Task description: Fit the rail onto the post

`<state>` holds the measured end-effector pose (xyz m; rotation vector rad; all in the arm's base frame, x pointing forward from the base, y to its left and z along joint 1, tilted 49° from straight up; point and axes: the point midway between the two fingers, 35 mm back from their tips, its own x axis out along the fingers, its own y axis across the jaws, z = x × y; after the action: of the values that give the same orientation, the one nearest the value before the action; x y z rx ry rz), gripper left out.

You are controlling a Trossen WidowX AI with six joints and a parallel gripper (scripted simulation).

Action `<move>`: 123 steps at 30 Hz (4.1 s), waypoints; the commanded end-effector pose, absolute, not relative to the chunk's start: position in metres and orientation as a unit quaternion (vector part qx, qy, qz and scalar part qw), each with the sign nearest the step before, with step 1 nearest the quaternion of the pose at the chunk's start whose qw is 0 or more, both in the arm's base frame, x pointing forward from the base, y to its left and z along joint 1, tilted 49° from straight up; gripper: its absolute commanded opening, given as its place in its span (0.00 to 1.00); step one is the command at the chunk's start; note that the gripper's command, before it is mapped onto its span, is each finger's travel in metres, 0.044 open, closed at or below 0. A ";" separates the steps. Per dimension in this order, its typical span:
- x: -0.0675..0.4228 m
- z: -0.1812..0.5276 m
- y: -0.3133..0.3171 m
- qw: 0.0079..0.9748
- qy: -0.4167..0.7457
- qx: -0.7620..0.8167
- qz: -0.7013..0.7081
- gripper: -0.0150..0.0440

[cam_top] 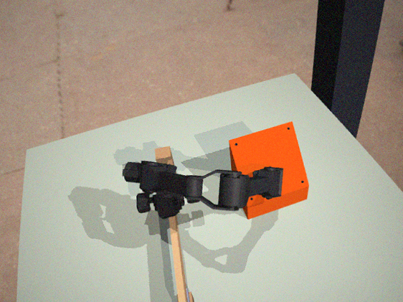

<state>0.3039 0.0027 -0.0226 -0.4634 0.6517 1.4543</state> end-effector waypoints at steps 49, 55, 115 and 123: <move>0.302 -0.025 0.002 0.679 0.287 -0.207 0.644 0.25; 0.302 -0.026 0.000 0.679 0.287 -0.207 0.644 0.25; 0.303 -0.038 -0.013 0.679 0.288 -0.207 0.643 0.25; 0.302 -0.040 -0.014 0.679 0.288 -0.207 0.643 0.25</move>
<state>0.3006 -0.0113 -0.0399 -0.4607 0.6484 1.4504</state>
